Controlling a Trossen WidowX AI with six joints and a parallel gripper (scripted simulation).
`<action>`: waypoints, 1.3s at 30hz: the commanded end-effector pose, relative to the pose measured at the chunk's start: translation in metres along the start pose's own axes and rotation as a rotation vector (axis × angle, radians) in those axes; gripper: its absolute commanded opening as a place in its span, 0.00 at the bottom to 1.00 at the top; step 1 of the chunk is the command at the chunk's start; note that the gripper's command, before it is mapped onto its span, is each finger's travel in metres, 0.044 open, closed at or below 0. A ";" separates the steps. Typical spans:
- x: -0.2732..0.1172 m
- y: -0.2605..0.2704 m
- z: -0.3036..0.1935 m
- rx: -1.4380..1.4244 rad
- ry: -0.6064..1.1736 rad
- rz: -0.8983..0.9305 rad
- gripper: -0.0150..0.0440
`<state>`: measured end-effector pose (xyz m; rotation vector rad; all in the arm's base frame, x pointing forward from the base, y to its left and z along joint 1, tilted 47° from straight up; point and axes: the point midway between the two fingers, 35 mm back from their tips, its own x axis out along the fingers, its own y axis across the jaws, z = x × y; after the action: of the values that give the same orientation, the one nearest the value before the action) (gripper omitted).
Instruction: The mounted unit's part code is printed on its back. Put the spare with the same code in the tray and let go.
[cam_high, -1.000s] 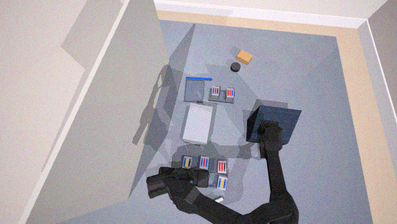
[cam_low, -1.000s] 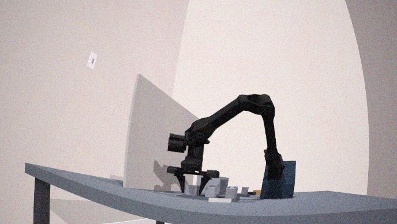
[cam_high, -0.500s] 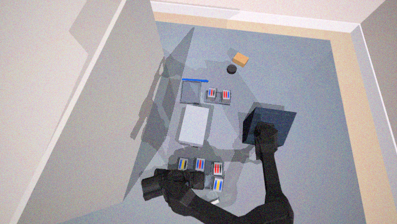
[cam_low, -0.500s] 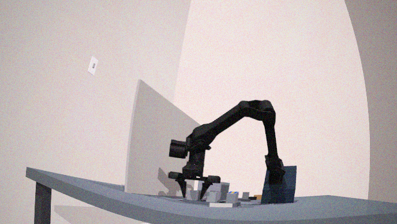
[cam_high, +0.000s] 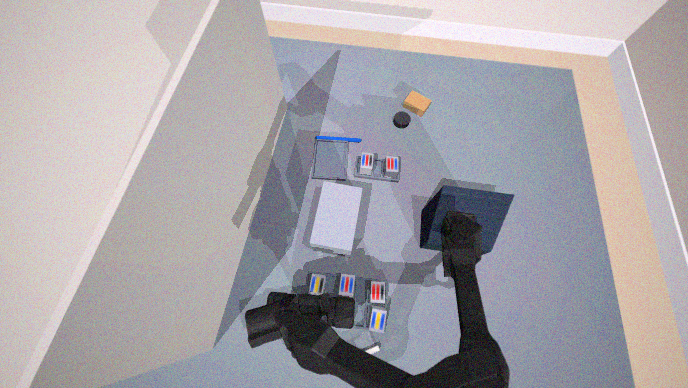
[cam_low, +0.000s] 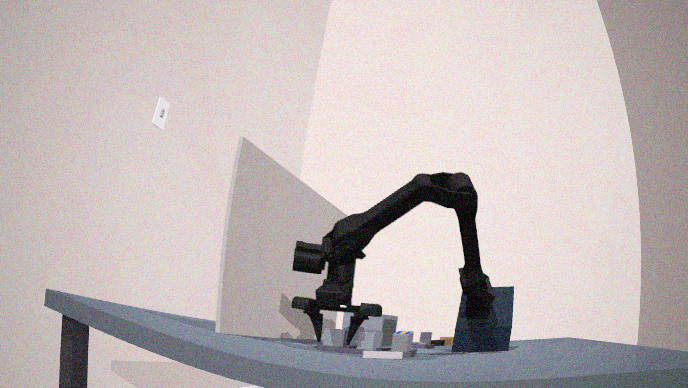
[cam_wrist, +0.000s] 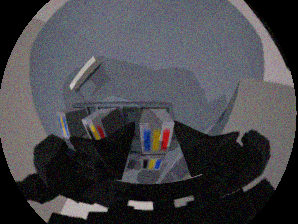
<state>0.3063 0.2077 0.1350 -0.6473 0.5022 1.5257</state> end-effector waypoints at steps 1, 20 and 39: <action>0.001 0.000 -0.002 0.005 0.005 0.000 0.76; 0.000 0.000 0.000 0.000 0.000 0.000 0.67; 0.000 0.000 0.000 0.000 0.000 0.000 0.25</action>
<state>0.3064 0.2078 0.1350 -0.6469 0.5023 1.5253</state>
